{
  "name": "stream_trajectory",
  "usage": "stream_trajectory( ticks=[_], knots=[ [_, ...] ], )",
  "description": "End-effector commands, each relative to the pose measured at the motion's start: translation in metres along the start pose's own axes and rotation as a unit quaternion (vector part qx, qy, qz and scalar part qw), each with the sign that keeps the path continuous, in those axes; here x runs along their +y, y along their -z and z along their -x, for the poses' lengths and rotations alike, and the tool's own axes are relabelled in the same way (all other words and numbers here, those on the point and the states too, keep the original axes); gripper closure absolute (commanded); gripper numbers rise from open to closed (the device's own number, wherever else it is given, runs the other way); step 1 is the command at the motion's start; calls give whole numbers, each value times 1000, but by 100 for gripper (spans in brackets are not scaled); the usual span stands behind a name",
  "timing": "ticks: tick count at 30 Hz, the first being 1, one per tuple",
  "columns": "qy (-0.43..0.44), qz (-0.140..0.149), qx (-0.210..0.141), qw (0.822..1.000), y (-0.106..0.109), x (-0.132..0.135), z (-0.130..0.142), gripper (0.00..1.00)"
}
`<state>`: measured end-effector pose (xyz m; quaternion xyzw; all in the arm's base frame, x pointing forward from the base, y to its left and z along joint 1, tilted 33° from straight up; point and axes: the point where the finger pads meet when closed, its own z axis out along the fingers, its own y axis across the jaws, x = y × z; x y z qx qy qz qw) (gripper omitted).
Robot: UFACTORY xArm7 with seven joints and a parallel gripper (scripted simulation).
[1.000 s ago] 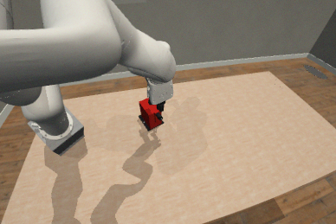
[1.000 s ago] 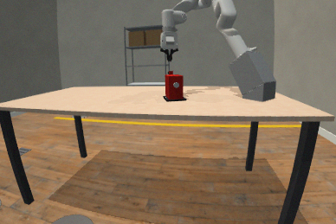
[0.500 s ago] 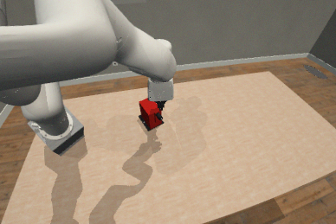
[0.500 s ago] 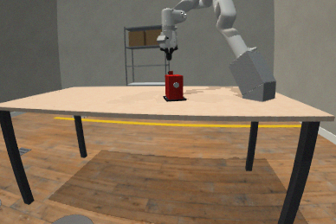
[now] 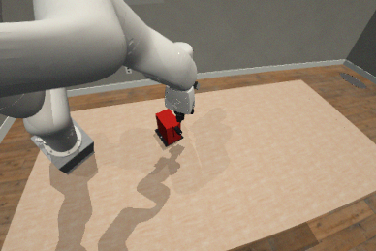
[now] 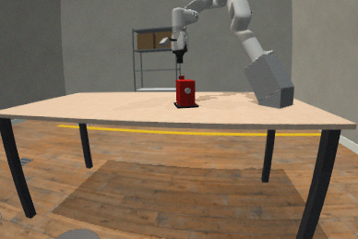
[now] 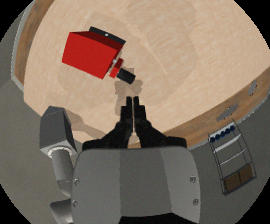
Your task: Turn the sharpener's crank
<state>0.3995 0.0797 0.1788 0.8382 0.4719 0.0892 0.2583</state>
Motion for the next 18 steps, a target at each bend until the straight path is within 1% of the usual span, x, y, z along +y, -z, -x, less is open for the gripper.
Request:
stream_trajectory(
  ticks=[1,6,11,13,14,16,18],
  knots=[
    [-83,7,1,996,3,1,-2,100],
    [-174,7,2,985,3,1,-2,100],
    [-262,7,3,965,4,1,-2,100],
    [-262,7,3,965,4,1,-2,100],
    [-311,7,4,950,4,1,-2,100],
    [-335,6,4,942,4,1,-2,100],
    [-368,6,4,930,4,1,-2,100]
  ],
)
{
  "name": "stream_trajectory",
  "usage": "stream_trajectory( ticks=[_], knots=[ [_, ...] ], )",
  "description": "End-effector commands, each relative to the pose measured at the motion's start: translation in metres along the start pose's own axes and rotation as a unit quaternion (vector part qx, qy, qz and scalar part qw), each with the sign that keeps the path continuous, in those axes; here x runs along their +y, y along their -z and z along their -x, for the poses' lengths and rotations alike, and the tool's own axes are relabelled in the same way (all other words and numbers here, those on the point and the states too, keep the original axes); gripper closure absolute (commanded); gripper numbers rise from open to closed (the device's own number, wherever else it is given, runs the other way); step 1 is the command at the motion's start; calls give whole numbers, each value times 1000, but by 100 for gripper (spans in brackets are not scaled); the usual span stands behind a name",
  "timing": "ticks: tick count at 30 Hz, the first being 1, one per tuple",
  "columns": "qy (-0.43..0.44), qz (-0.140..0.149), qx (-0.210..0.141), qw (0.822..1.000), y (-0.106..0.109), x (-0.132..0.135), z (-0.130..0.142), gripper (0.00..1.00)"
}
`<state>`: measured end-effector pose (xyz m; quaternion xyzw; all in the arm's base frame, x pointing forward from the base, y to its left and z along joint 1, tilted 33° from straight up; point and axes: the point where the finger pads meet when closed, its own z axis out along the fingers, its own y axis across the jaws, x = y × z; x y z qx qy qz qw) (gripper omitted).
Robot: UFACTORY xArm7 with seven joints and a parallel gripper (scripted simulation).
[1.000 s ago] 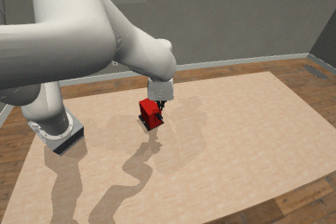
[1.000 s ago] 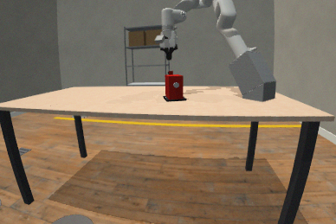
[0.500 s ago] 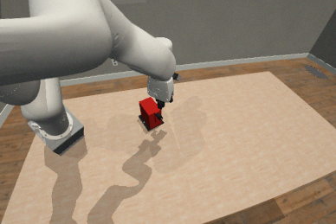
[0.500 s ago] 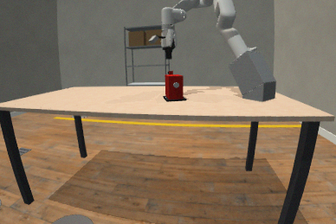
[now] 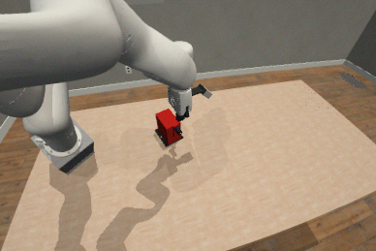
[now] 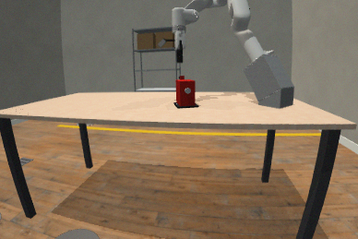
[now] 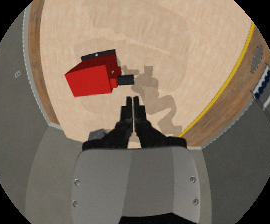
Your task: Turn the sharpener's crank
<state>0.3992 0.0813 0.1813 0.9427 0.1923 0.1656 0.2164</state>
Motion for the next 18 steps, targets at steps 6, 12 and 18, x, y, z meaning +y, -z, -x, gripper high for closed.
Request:
stream_trajectory(
  ticks=[6,12,18],
  knots=[
    [-173,7,5,985,1,0,-1,100],
    [-243,7,6,970,0,0,-1,100],
    [-366,8,6,931,-2,0,-1,100]
  ],
)
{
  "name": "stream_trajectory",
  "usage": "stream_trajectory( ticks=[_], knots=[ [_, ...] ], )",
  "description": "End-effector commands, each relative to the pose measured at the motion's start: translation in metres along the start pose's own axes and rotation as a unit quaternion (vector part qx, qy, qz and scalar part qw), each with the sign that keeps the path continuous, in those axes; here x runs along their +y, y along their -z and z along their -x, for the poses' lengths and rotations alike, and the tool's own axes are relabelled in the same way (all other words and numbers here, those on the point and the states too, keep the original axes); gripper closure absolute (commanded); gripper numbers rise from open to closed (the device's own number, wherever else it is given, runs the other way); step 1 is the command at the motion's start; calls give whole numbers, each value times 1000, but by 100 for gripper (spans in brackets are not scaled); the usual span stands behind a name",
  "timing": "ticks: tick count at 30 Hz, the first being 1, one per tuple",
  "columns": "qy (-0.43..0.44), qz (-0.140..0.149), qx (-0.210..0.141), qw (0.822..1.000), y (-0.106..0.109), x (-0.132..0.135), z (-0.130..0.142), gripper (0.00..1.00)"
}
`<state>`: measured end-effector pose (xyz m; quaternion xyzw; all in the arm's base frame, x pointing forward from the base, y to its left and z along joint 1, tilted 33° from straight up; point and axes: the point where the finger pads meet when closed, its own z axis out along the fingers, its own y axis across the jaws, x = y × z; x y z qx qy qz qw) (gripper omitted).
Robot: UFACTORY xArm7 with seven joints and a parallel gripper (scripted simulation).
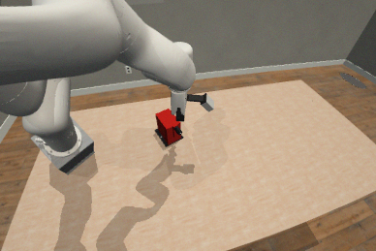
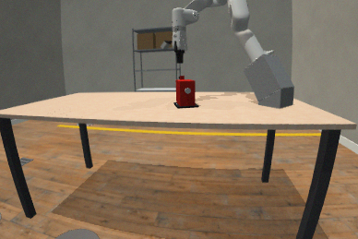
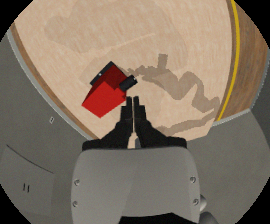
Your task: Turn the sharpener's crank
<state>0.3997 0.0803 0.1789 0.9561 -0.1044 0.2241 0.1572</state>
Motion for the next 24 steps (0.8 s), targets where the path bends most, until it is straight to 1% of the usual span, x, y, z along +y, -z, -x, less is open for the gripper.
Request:
stream_trajectory(
  ticks=[1,5,9,11,13,15,21,24],
  knots=[
    [-83,4,8,997,0,-1,-1,100],
    [-154,5,8,988,-2,0,0,100],
    [-225,6,9,974,-4,0,0,100],
    [-225,6,9,974,-4,0,0,100],
    [-287,7,10,958,-6,1,0,100],
    [-312,7,10,950,-7,1,1,100],
    [-409,9,12,913,-11,2,2,100],
    [-434,9,12,901,-12,3,2,100]
  ],
)
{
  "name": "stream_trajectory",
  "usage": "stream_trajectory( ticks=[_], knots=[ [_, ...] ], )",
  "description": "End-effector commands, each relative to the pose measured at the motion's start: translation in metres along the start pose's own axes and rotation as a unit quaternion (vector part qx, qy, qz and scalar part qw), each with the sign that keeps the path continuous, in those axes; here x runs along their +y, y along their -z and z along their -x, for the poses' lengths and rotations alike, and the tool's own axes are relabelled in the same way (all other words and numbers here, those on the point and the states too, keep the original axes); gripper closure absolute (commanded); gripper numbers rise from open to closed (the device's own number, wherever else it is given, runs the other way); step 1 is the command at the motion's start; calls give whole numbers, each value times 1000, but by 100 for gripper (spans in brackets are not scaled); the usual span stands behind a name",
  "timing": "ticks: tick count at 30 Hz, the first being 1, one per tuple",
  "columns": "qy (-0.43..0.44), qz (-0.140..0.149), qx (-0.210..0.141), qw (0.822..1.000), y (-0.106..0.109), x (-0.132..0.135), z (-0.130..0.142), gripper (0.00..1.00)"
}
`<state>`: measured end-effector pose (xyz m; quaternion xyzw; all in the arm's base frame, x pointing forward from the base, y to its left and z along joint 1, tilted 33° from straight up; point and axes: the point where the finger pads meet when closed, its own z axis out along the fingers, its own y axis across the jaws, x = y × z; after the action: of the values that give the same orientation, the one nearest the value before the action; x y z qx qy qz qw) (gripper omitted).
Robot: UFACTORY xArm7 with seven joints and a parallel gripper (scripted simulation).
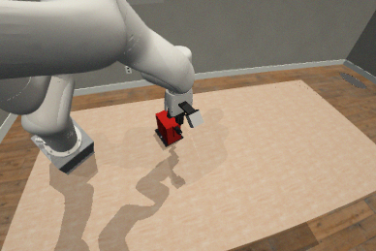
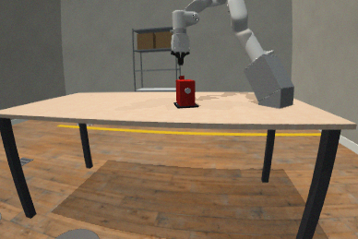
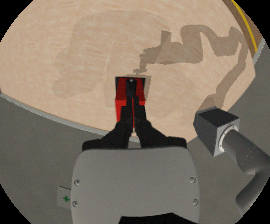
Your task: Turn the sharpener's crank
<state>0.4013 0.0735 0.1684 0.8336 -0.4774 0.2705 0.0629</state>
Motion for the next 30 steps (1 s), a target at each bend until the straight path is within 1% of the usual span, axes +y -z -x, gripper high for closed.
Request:
stream_trajectory(
  ticks=[1,8,9,30],
  knots=[
    [-45,-2,8,999,-1,-1,0,100],
    [-52,-2,9,999,-1,-1,0,100],
    [-52,-2,9,999,-1,-1,0,46],
    [-52,-2,9,999,-1,-1,0,46]
  ],
)
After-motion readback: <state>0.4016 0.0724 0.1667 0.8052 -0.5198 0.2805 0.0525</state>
